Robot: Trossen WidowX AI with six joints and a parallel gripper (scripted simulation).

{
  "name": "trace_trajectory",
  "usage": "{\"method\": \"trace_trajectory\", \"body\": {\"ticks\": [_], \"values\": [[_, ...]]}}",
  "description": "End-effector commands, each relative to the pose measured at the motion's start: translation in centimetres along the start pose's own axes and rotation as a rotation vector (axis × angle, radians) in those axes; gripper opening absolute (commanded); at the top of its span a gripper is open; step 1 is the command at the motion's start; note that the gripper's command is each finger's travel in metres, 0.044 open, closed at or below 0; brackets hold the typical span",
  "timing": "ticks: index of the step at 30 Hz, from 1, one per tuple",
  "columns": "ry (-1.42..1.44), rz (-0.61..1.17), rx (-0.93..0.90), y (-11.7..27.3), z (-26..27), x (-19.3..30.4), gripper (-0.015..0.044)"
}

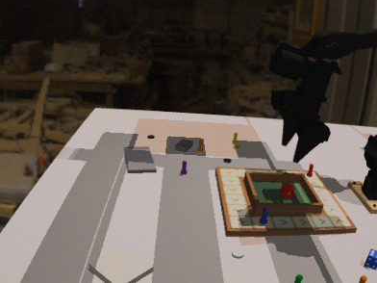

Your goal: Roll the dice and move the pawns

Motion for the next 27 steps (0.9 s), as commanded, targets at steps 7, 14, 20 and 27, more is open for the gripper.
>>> {"method": "trace_trajectory", "body": {"ticks": [7, 14, 20, 27], "values": [[-0.006, 0.115, 0.006, -1.0, 0.4, -0.5, 0.0387], [-0.105, 0.124, 0.015, -1.5, 6.3, 0.4, 0.0275], [-0.317, 0.155, 0.008, -2.1, 13.9, 2.9, 0.0275], [-0.485, 0.184, 0.019, -2.2, 19.3, 6.4, 0.0275]]}}
Point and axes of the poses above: the point midway between the two fingers, 35 mm back from their tips, its own y axis back along the fingers, its own z axis across the jaws, x = y × z, the point moved 3 cm from there along y, back along the fingers, and after that the axes turned 2 degrees about -y, right-handed, at the moved point
